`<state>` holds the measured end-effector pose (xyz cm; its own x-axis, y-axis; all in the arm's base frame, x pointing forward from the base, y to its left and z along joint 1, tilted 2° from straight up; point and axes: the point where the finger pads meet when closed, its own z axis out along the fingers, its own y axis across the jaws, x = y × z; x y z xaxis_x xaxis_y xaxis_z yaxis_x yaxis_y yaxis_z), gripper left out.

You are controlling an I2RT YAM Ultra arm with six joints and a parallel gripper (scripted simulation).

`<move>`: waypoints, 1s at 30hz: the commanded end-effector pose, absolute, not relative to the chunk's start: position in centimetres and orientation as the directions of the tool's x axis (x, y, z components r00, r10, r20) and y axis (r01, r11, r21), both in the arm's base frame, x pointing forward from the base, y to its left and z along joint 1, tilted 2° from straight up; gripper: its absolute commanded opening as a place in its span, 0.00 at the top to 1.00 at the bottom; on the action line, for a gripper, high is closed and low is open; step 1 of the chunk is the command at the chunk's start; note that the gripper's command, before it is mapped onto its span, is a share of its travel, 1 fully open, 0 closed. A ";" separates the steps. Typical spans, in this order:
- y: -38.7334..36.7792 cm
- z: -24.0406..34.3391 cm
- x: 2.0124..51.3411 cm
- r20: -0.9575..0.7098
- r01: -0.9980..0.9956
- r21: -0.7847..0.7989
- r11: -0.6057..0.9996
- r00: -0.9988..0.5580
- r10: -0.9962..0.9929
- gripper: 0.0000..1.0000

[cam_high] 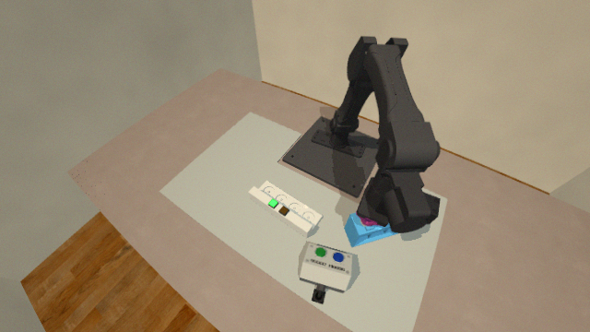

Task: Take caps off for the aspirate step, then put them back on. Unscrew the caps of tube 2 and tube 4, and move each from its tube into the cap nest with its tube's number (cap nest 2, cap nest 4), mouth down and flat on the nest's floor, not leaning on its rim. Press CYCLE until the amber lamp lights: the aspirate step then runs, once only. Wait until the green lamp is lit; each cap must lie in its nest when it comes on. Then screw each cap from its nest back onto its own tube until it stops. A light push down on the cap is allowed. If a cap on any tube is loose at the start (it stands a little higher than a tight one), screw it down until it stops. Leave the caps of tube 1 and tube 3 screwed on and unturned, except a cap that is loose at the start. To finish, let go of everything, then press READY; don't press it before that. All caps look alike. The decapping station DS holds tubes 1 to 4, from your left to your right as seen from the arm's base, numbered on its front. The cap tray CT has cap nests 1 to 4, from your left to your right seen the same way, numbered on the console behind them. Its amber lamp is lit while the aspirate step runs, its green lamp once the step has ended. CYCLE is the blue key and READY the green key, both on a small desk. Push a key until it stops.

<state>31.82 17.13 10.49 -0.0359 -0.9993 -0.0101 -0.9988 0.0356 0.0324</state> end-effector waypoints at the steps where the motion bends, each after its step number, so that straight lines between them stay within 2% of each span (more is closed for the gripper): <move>1: 17.2 10.8 31.9 -0.010 -0.956 0.026 0.293 -0.293 -0.956 1.00; 3: 17.2 10.8 31.9 -0.008 -0.922 0.027 0.387 -0.387 -0.922 1.00; 5: 17.2 10.8 31.9 -0.008 -0.922 0.027 0.387 -0.387 -0.922 1.00; 8: 17.2 10.8 31.9 -0.004 -0.854 0.028 0.520 -0.521 -0.854 1.00; 18: 17.2 10.7 31.9 0.010 -0.499 0.026 0.866 -0.866 -0.500 1.00; 20: 17.2 10.7 31.9 0.013 -0.412 0.025 0.911 -0.911 -0.412 1.00; 22: 17.2 10.7 31.9 0.013 -0.412 0.025 0.911 -0.911 -0.412 1.00; 30: 17.2 10.7 31.9 0.021 -0.023 0.018 1.000 -0.999 -0.023 1.00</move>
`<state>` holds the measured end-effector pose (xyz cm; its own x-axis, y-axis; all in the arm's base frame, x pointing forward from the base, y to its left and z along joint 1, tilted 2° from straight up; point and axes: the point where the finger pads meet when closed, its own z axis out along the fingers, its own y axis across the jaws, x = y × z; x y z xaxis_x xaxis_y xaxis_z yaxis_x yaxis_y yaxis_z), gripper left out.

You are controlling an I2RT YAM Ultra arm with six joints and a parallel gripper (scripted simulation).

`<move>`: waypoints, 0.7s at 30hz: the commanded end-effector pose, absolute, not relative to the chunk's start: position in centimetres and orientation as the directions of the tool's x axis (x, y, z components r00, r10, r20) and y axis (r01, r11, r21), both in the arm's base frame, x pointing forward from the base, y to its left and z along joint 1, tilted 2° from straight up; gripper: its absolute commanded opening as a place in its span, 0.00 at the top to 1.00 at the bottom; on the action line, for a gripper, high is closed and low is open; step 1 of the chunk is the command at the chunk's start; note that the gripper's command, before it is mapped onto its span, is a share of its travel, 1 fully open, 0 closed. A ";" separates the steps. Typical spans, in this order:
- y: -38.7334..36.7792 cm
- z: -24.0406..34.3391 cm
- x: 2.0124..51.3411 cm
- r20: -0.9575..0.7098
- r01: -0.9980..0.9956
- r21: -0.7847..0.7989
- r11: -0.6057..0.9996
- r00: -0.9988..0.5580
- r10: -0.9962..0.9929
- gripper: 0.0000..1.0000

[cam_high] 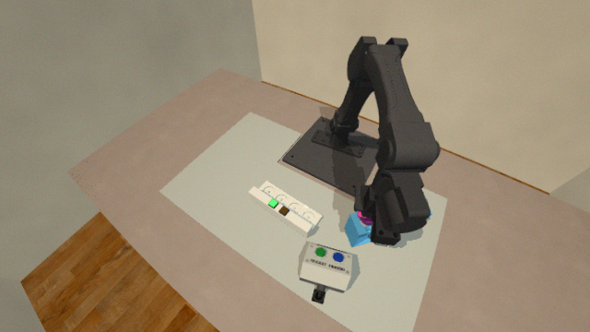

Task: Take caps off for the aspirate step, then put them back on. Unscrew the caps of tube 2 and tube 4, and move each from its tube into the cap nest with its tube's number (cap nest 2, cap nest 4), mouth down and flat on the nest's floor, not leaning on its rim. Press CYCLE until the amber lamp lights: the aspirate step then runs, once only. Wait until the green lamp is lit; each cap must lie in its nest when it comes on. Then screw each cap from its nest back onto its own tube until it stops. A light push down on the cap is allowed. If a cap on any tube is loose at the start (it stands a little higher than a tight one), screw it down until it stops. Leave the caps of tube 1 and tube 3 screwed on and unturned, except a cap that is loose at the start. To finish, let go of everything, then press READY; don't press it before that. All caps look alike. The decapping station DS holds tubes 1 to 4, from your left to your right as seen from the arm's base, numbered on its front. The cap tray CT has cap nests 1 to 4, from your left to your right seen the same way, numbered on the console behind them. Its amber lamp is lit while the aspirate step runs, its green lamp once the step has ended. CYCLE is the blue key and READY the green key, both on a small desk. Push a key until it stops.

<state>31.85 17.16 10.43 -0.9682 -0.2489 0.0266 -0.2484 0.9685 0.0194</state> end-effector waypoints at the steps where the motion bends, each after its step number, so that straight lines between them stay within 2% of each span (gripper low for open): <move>1: 17.2 10.7 31.9 0.022 0.027 0.017 0.999 -0.999 0.027 1.00; 7: 17.2 10.7 31.9 0.026 0.312 0.010 0.950 -0.950 0.311 1.00; 9: 17.2 10.7 31.9 0.026 0.312 0.010 0.950 -0.950 0.311 1.00; 15: 17.2 10.7 31.9 0.028 0.586 0.001 0.810 -0.810 0.586 1.00; 21: 17.2 10.6 31.9 0.027 0.798 -0.007 0.602 -0.602 0.798 1.00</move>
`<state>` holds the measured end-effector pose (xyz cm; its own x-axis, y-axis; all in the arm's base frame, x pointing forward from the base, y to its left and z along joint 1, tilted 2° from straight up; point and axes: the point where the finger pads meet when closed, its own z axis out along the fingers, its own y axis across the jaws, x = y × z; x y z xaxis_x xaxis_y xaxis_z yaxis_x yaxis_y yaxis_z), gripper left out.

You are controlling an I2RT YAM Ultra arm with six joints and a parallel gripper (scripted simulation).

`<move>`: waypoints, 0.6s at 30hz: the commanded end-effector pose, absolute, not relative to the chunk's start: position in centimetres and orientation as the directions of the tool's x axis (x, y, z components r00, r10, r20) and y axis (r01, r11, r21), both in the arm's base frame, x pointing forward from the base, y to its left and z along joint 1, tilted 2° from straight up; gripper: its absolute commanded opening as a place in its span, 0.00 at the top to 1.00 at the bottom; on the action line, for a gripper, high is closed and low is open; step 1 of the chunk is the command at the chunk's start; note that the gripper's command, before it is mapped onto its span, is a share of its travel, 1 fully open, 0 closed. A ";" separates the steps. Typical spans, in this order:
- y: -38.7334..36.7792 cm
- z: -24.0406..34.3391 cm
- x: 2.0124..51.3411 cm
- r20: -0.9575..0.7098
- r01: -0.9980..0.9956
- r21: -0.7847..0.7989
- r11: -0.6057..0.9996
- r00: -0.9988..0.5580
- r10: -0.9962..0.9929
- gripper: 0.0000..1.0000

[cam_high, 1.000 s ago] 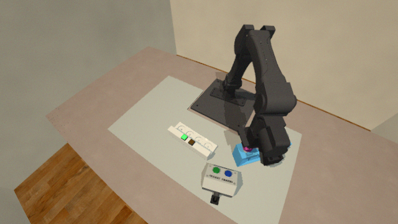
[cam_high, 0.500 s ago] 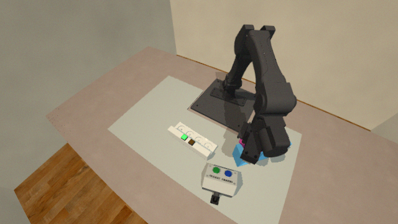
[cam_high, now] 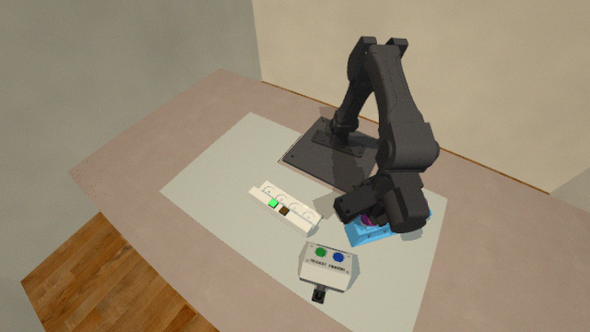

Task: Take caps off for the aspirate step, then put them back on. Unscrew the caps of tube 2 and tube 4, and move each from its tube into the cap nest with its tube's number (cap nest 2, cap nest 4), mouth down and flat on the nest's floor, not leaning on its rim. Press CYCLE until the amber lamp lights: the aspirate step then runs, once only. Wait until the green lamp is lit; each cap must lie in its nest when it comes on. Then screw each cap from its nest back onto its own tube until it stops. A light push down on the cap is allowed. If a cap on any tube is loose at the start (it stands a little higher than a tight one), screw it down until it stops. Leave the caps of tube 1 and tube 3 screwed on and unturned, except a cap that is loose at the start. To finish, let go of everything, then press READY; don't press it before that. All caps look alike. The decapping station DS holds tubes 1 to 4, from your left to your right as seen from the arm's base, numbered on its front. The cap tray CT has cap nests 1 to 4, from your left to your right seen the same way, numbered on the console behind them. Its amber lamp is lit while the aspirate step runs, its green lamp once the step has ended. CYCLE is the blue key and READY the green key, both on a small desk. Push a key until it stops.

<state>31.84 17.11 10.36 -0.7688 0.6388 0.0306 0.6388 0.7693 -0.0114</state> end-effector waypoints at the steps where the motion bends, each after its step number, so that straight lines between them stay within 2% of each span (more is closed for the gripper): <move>1: 17.2 10.6 31.9 0.026 0.826 -0.008 0.563 -0.563 0.826 1.00; 3: 17.2 10.6 31.9 0.025 0.877 -0.011 0.480 -0.480 0.877 1.00; 5: 17.2 10.6 31.9 0.025 0.877 -0.011 0.480 -0.480 0.877 1.00; 9: 17.2 10.6 31.9 0.023 0.954 -0.016 0.299 -0.299 0.954 1.00; 18: 17.2 10.6 31.9 0.023 0.954 -0.016 0.299 -0.299 0.954 1.00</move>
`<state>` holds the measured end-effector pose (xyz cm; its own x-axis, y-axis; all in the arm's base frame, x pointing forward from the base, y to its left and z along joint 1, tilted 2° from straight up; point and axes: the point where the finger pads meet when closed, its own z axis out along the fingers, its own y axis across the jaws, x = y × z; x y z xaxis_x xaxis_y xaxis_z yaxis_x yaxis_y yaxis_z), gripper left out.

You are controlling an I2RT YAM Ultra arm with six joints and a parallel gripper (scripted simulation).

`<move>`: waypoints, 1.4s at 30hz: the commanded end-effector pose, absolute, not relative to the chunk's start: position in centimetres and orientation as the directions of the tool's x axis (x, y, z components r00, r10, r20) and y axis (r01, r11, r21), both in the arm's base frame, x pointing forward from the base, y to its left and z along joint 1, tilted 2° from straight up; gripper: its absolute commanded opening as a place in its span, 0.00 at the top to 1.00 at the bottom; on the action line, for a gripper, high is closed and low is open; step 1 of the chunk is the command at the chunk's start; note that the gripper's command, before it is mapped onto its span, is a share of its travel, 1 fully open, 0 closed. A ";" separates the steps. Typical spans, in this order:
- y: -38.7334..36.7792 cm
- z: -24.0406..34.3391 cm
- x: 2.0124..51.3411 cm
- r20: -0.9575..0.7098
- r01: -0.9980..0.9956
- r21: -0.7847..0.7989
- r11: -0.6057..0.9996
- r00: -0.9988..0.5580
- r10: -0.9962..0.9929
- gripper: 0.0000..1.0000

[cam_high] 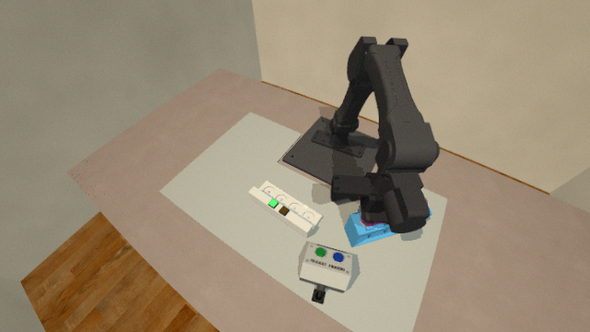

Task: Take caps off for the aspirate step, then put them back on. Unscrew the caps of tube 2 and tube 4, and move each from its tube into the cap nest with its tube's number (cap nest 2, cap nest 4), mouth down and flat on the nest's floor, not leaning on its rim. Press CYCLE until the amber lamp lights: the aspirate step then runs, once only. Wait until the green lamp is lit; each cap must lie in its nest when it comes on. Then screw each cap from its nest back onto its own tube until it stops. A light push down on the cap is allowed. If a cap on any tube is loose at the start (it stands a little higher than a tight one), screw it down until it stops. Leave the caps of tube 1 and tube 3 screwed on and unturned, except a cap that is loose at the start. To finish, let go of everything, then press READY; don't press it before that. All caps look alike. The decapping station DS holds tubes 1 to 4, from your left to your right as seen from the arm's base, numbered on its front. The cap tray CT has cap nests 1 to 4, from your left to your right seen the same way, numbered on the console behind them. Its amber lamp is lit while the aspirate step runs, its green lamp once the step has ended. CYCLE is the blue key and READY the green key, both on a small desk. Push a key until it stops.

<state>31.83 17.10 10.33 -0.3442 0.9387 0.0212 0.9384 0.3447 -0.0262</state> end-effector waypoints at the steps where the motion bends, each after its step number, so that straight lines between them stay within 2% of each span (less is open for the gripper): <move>1: 17.2 10.6 31.9 0.023 0.954 -0.016 0.299 -0.299 0.954 0.51; 13: 17.2 10.6 31.9 0.023 0.954 -0.016 0.299 -0.299 0.954 0.51; 18: 17.2 10.7 31.9 0.027 0.760 -0.005 0.650 -0.650 0.760 0.51; 21: 17.2 10.7 31.9 0.027 0.752 -0.005 0.660 -0.659 0.752 0.51; 24: 17.2 10.7 31.9 0.028 0.575 0.002 0.818 -0.818 0.575 0.51; 27: 17.2 10.7 31.9 0.027 0.495 0.004 0.869 -0.869 0.494 0.51; 31: 17.2 10.7 31.9 0.026 0.267 0.011 0.964 -0.963 0.267 0.51; 34: 17.2 10.7 31.9 0.025 0.183 0.013 0.983 -0.983 0.183 0.51; 36: 17.2 10.7 31.9 0.022 0.033 0.017 0.999 -0.999 0.033 0.51; 38: 17.2 10.7 31.9 0.022 0.033 0.017 0.999 -0.999 0.033 0.51; 40: 17.2 10.7 31.9 0.019 -0.143 0.020 0.990 -0.990 -0.143 0.51; 42: 17.2 10.7 31.9 0.017 -0.230 0.022 0.973 -0.973 -0.231 0.51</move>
